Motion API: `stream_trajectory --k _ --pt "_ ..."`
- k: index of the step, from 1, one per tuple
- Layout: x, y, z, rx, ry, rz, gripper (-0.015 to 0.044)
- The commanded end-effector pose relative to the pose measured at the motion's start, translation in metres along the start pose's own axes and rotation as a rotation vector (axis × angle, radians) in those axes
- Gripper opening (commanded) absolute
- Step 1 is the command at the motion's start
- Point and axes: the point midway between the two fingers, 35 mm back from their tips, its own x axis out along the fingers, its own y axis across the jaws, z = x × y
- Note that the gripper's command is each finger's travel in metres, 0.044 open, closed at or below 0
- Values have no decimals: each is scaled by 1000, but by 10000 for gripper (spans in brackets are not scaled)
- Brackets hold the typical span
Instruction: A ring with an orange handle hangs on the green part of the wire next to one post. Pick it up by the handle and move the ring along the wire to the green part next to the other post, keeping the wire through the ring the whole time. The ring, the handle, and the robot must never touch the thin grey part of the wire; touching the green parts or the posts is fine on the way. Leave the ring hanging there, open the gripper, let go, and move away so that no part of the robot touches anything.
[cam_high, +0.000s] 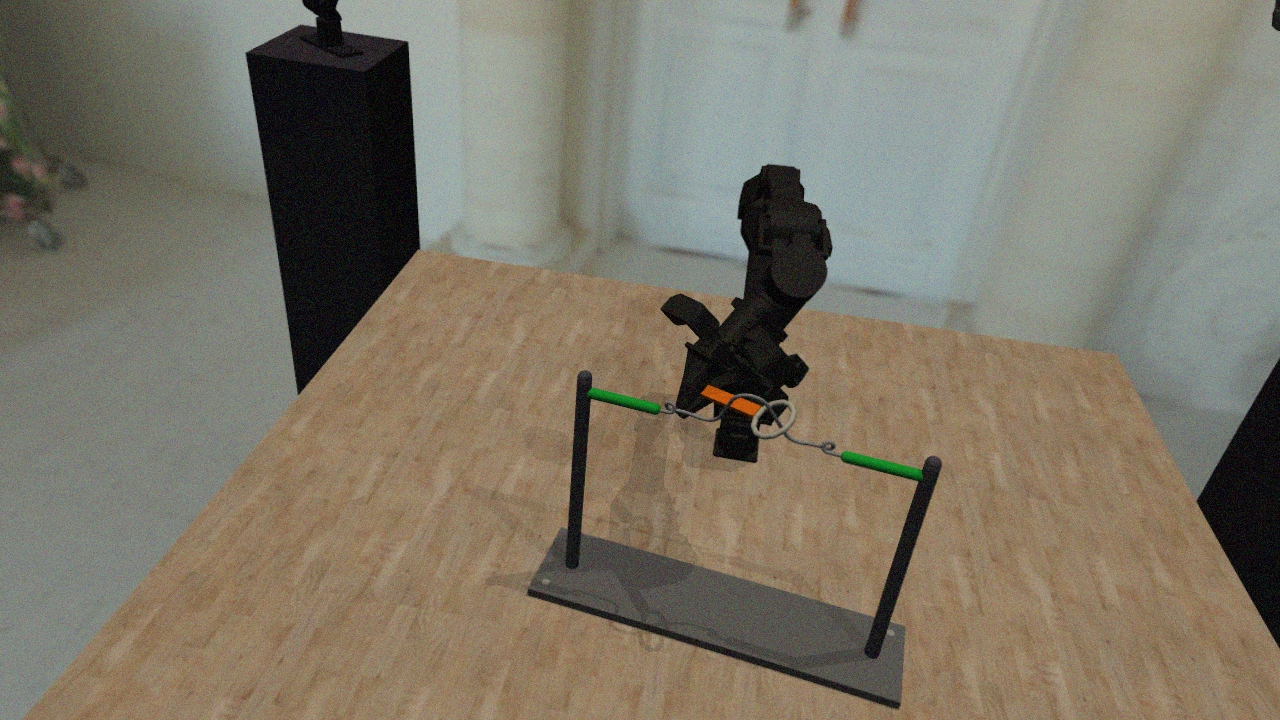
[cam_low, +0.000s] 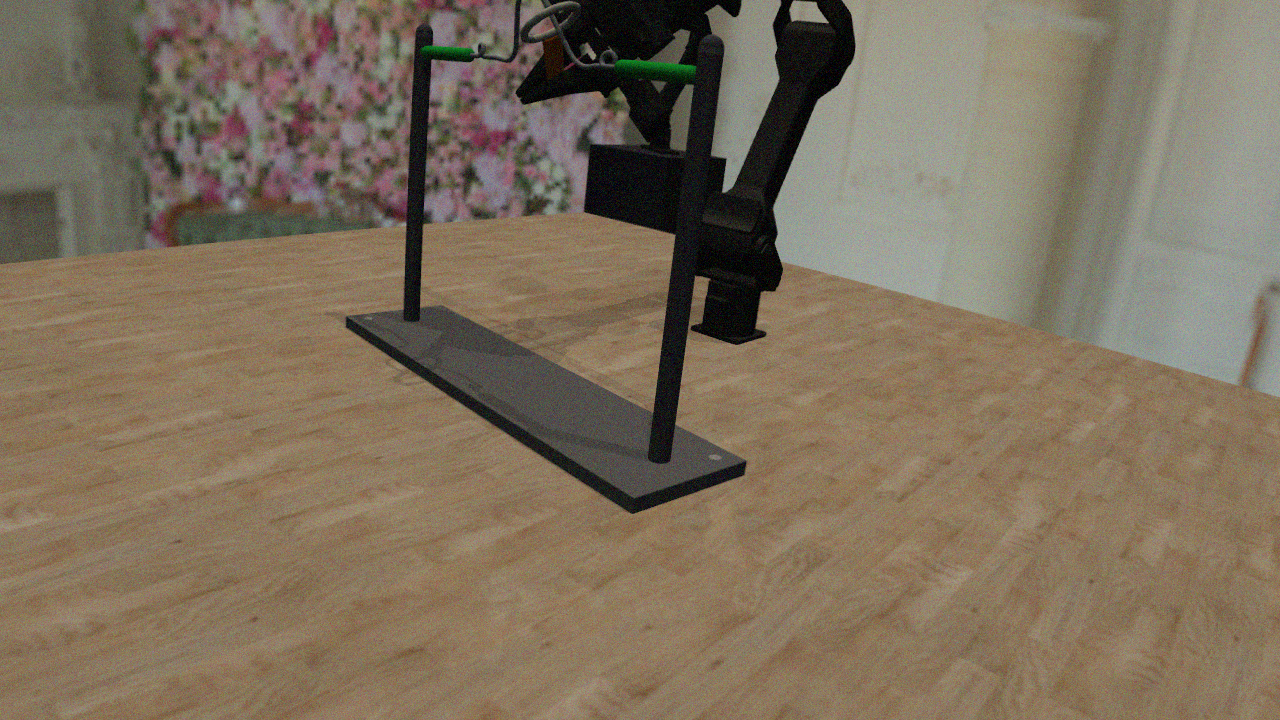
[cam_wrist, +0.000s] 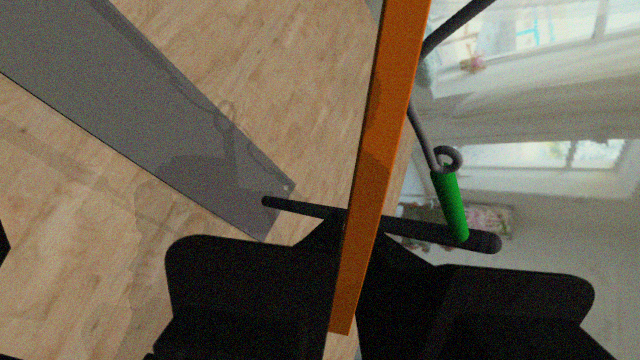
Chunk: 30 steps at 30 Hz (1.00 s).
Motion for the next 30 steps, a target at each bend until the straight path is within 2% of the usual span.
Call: stream_trajectory --k 1,16,30 --pt "-1 0 -1 -19 -3 -23 -150" --pt "2 20 -2 22 -14 16 -150" --pt "9 56 2 194 -76 159 -150"
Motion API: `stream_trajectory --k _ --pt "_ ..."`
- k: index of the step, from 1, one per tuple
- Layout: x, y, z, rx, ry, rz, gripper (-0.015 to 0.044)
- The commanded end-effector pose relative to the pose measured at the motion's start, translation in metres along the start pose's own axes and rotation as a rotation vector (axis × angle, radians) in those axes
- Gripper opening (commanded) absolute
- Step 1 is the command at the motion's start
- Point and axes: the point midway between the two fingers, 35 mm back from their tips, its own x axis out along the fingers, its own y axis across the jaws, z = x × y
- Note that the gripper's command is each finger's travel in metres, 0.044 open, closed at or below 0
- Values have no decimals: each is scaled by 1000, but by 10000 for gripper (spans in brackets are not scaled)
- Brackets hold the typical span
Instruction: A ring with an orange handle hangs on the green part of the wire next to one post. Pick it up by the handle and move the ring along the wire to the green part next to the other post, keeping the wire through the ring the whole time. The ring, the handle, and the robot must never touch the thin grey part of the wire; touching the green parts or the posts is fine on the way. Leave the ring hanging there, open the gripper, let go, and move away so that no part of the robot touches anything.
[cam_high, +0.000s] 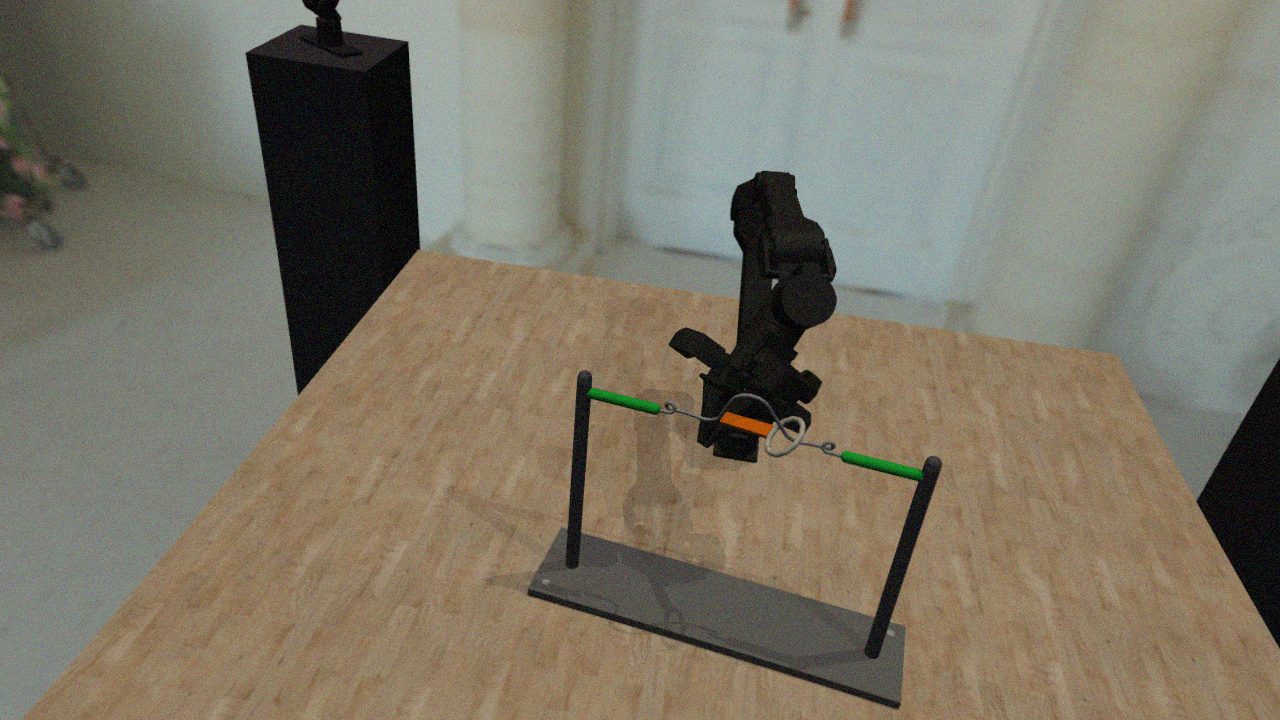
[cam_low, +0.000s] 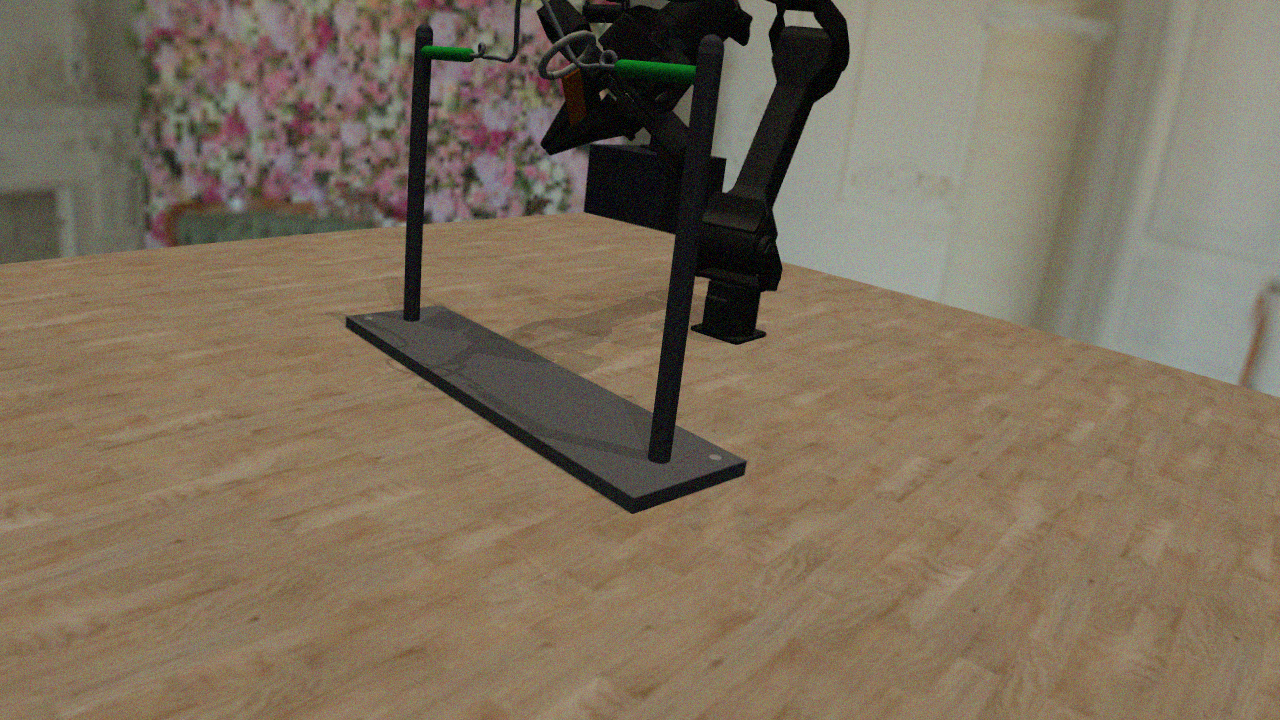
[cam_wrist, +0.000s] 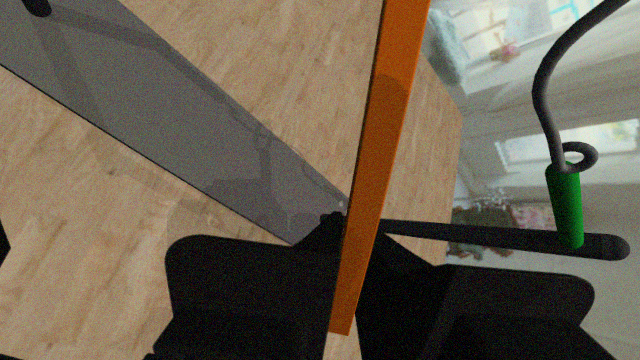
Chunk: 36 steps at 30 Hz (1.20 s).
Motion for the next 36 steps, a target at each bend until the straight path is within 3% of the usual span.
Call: stream_trajectory --k 1,19,36 --pt "5 11 0 68 -50 51 -150" --pt "31 83 34 497 -400 279 -150" --pt "19 115 59 694 -429 340 -150"
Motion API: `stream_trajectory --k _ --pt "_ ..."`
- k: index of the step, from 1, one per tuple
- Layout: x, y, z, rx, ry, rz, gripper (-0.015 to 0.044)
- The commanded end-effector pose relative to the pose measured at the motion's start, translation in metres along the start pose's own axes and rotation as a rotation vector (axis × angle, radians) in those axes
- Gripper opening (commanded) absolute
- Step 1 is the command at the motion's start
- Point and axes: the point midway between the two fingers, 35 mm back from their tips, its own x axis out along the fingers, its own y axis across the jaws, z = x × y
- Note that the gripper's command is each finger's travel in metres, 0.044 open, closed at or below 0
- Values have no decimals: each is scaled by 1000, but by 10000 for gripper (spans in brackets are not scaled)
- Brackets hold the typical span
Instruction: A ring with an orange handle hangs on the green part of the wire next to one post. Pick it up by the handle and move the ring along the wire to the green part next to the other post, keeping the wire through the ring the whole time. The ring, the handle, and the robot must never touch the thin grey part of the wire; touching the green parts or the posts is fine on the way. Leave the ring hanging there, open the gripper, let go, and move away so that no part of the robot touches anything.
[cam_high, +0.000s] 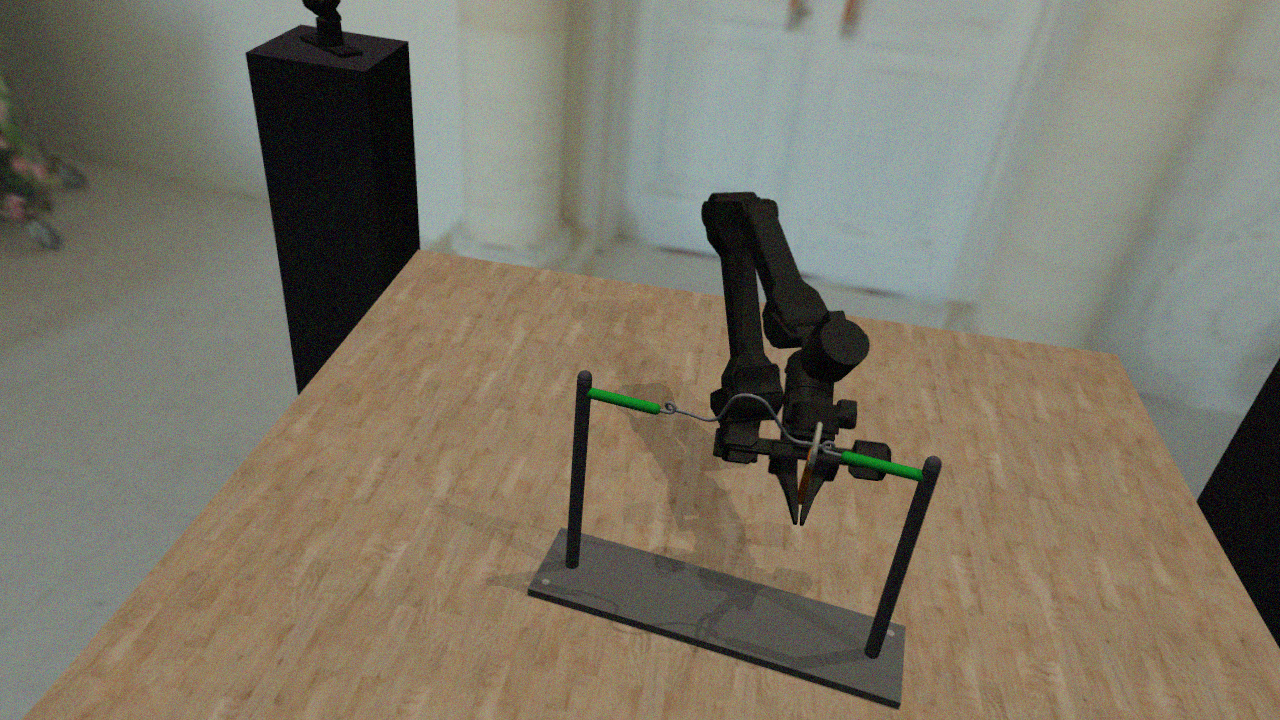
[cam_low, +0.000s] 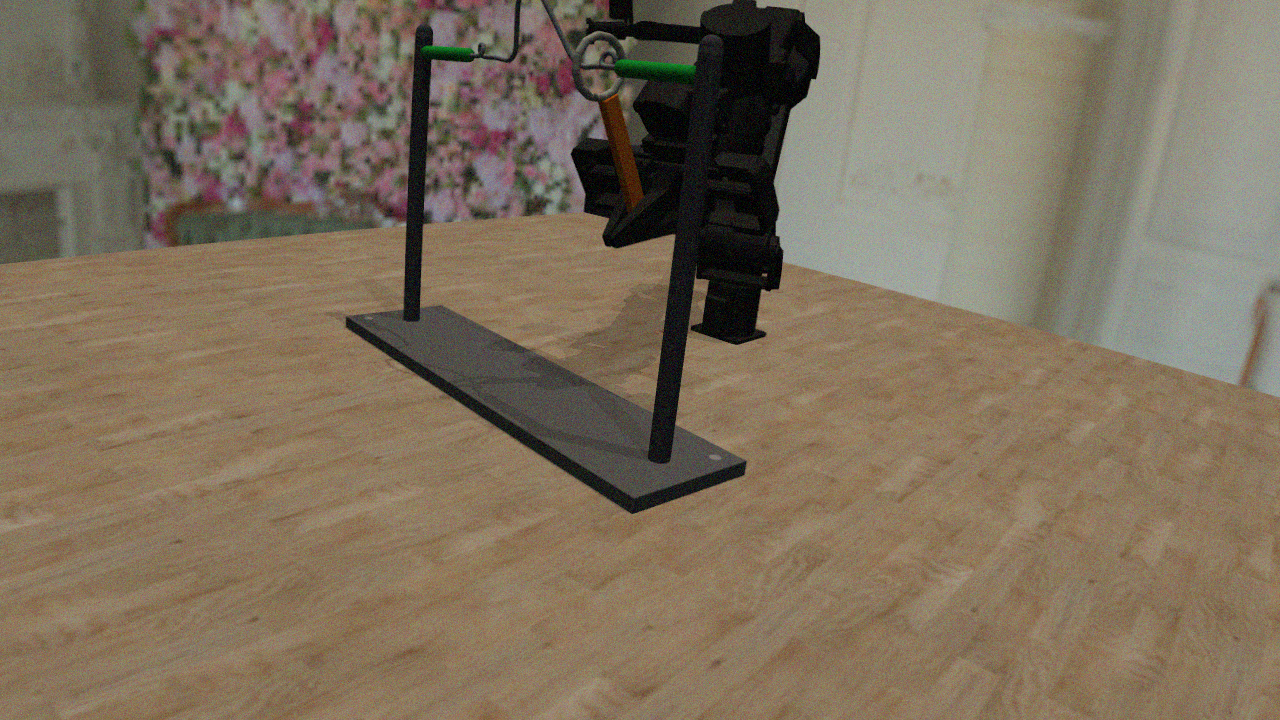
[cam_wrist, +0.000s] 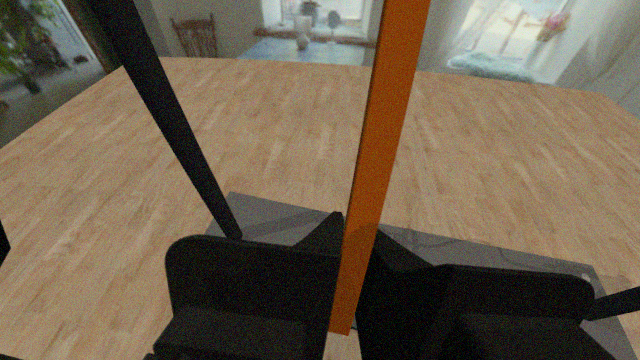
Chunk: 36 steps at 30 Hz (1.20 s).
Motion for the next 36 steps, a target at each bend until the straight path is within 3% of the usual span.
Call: stream_trajectory --k 1,36 --pt "2 6 1 24 -6 -9 -150" --pt "12 39 5 25 -17 -27 -150"
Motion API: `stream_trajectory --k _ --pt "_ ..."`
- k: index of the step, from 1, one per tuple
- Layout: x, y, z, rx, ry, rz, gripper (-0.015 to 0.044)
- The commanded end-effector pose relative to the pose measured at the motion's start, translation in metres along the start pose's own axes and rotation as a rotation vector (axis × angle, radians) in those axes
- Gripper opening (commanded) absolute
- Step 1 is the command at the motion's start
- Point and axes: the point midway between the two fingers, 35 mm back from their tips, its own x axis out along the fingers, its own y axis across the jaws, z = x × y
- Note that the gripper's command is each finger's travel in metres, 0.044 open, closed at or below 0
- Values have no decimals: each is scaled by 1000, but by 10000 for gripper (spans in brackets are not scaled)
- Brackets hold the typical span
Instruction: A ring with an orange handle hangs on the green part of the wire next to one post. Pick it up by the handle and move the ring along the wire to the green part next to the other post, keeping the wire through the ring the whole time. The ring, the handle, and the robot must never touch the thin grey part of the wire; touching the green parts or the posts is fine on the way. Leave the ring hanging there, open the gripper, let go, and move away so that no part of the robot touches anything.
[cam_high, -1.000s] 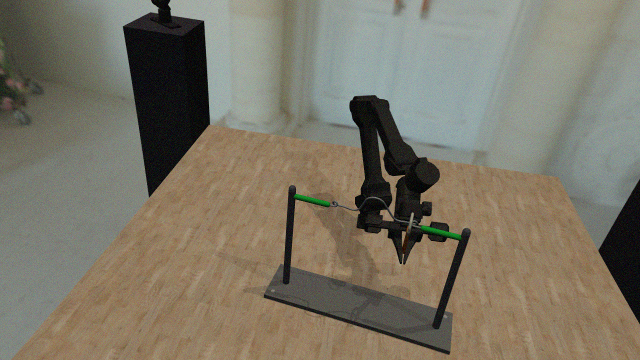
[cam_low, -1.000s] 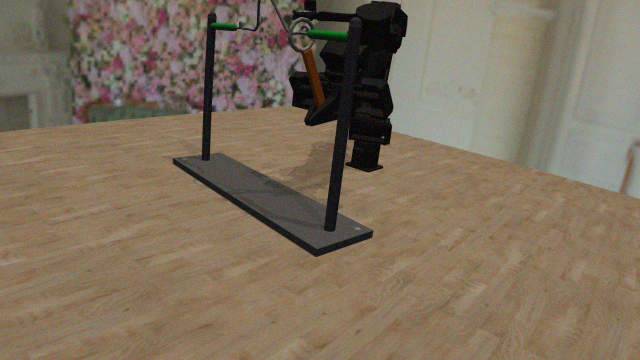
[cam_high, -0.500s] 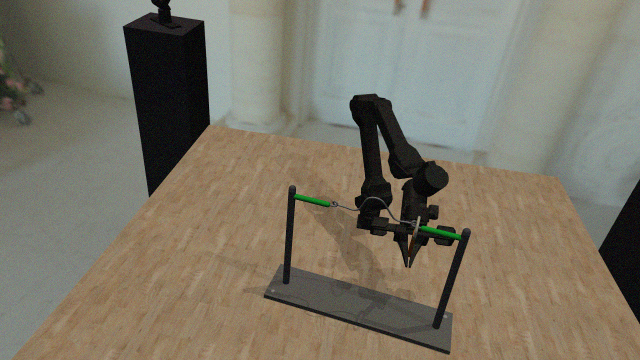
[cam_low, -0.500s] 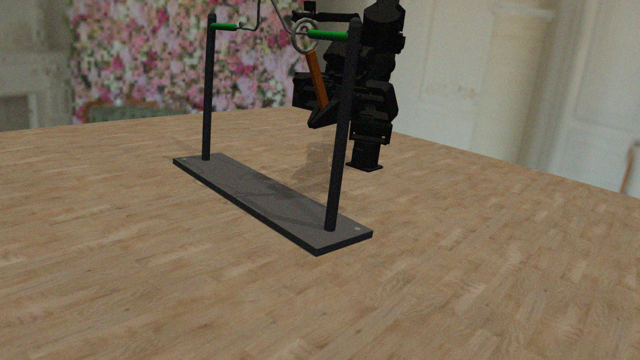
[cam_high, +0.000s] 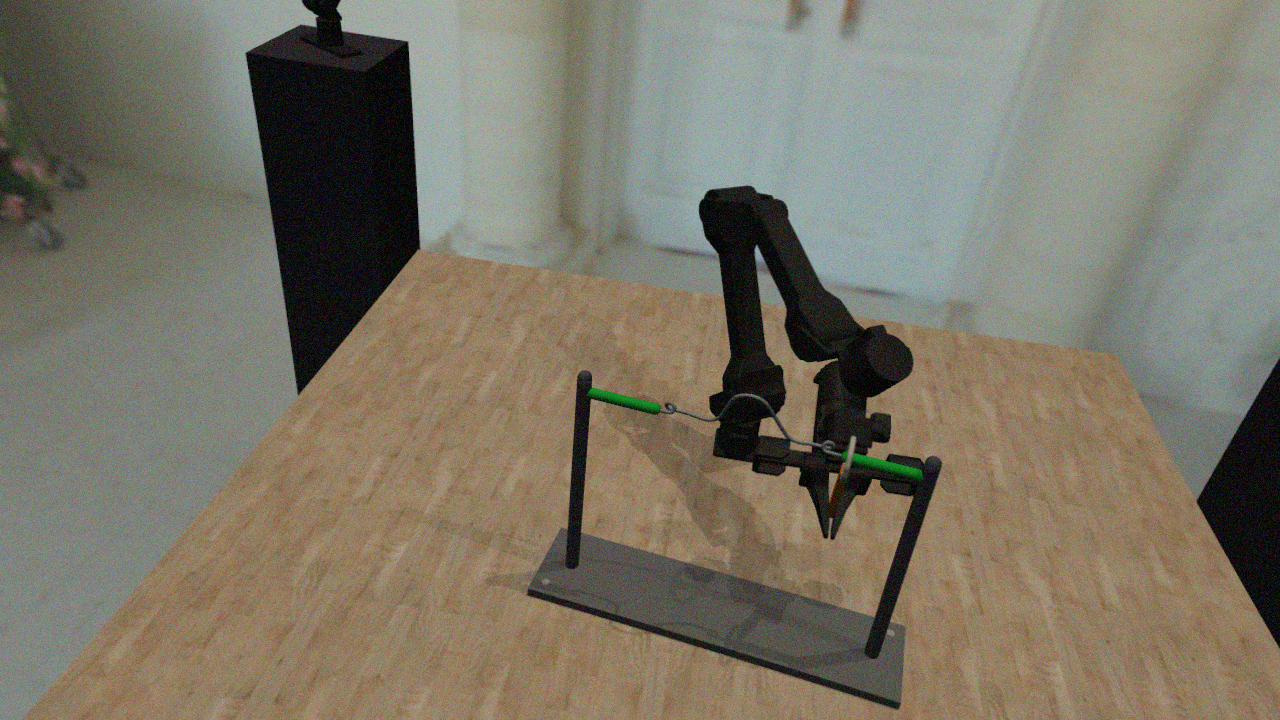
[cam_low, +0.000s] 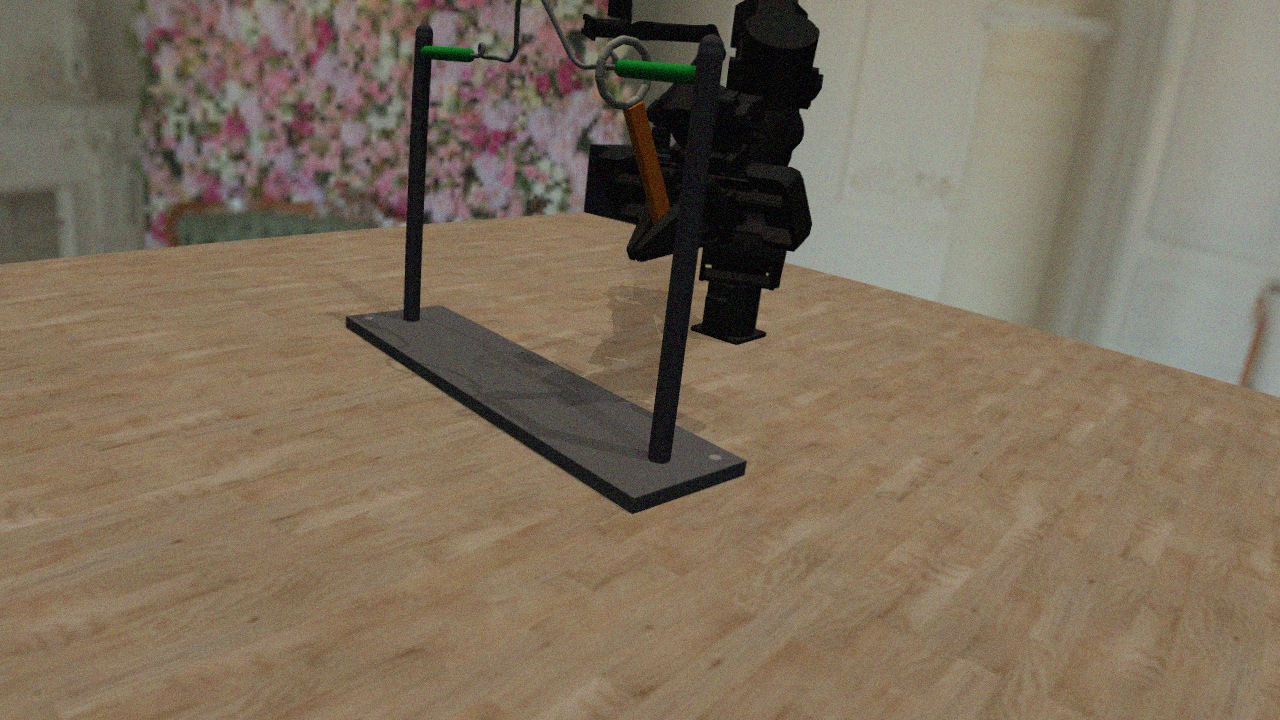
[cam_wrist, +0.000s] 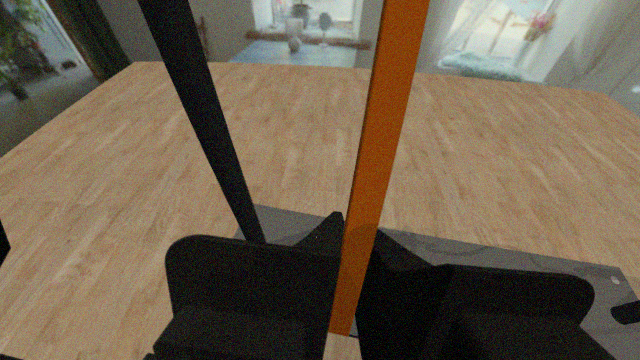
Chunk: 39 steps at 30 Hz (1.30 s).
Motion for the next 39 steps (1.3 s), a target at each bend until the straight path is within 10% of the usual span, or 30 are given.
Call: stream_trajectory --k 1,39 --pt "1 5 3 5 -8 -1 -150" --pt "9 13 -9 4 -10 2 -150"
